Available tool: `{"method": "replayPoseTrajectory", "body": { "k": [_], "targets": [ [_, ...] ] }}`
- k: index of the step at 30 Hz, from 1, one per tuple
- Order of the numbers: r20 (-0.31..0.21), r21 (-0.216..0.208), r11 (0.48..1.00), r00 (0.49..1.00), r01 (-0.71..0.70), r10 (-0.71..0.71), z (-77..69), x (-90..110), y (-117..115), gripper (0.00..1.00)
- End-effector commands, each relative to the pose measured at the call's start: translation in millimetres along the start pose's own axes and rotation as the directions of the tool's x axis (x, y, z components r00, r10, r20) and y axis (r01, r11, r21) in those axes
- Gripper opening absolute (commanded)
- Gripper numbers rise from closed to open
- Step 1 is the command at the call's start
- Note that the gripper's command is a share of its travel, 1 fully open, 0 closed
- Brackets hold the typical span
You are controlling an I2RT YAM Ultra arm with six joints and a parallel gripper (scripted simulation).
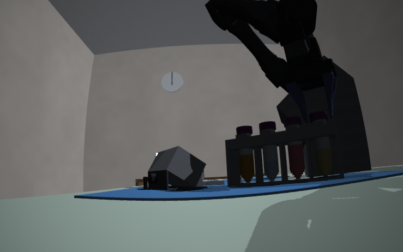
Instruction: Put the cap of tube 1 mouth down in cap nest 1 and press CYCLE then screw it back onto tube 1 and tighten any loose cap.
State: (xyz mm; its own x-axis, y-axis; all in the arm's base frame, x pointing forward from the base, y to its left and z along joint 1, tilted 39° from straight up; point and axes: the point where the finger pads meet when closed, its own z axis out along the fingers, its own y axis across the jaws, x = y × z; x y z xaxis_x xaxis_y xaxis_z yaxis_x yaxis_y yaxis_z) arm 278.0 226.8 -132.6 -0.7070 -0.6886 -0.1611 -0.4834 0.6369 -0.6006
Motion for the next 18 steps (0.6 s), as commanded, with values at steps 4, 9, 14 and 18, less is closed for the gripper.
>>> {"method": "replayPoseTrajectory", "body": {
  "k": [4, 9, 14, 18],
  "targets": [
    [0.012, 0.004, 0.936, 0.936, 0.353, -0.353, -3.9, -3.4, 0.2, 0.49],
    [0.01, 0.007, 0.819, 0.819, 0.573, -0.573, -3.9, -3.2, 0.4, 0.49],
    [0.008, 0.01, 0.652, 0.652, 0.758, -0.758, -3.9, -3.1, 0.7, 0.49],
    [0.006, 0.011, 0.462, 0.462, 0.887, -0.887, -4.0, -3.0, 0.9, 0.49]
  ]
}}
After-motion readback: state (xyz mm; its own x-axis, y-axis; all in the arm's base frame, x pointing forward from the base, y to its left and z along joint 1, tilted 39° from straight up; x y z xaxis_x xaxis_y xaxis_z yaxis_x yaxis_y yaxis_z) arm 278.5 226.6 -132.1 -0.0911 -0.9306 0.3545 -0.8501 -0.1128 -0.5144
